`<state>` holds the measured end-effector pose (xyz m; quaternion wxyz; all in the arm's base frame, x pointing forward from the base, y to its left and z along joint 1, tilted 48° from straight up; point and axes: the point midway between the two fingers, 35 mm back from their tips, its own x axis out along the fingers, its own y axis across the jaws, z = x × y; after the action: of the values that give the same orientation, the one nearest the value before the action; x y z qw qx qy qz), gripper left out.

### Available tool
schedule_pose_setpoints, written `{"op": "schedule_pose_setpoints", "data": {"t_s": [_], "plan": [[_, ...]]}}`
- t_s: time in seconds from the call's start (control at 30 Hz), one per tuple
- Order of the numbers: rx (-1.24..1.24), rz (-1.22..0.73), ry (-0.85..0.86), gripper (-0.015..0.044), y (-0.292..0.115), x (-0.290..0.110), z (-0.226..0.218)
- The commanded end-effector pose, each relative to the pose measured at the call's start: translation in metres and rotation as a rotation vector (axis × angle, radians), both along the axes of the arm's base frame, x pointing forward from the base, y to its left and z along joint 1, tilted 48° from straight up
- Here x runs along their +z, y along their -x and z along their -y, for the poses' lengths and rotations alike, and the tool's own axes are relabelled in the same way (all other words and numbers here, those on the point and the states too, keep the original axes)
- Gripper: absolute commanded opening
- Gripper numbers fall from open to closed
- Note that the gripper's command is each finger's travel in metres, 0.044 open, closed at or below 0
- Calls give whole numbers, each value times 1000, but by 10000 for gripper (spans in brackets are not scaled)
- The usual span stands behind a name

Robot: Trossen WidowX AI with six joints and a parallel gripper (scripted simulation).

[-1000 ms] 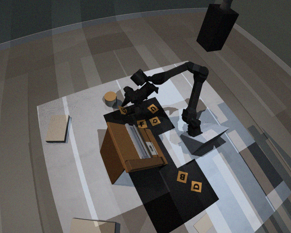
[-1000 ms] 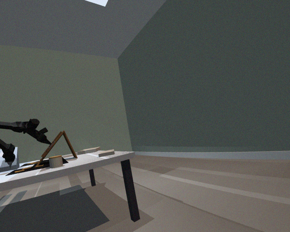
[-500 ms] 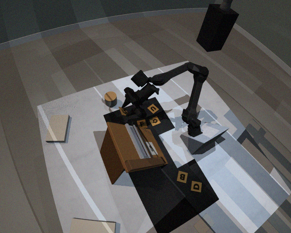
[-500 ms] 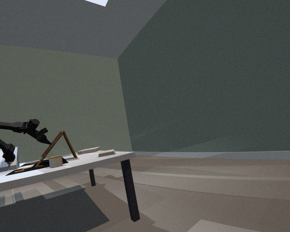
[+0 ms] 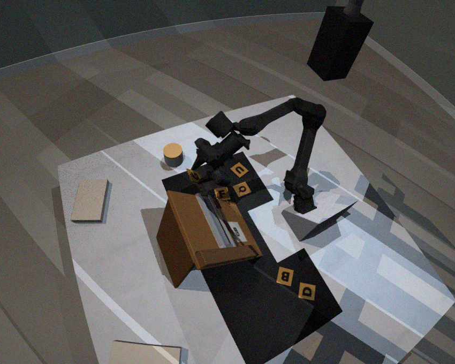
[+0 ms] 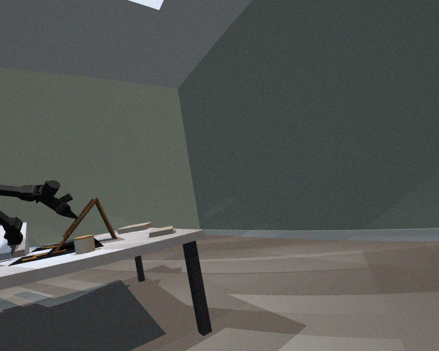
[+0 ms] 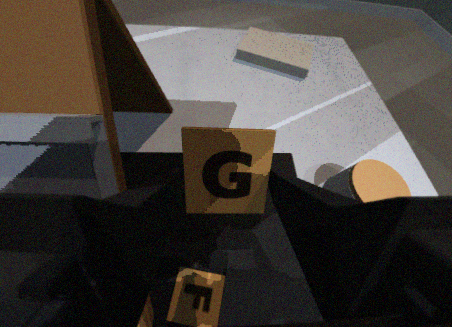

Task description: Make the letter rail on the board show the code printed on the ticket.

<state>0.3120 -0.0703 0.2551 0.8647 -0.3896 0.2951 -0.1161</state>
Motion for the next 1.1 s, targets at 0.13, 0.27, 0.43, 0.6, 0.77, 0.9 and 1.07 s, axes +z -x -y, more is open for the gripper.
{"op": "schedule_pose_setpoints", "data": {"t_s": [0.13, 0.27, 0.43, 0.6, 0.77, 0.9, 1.07], "plan": [[-7, -2, -2, 0, 1, -5, -2], [-7, -2, -2, 0, 1, -7, -3], [-7, -2, -2, 0, 1, -8, -5], [-7, -2, -2, 0, 1, -10, -7], [-7, -2, -2, 0, 1, -12, -8], [-7, -2, -2, 0, 1, -14, -10], [-7, -2, -2, 0, 1, -16, -11]]}}
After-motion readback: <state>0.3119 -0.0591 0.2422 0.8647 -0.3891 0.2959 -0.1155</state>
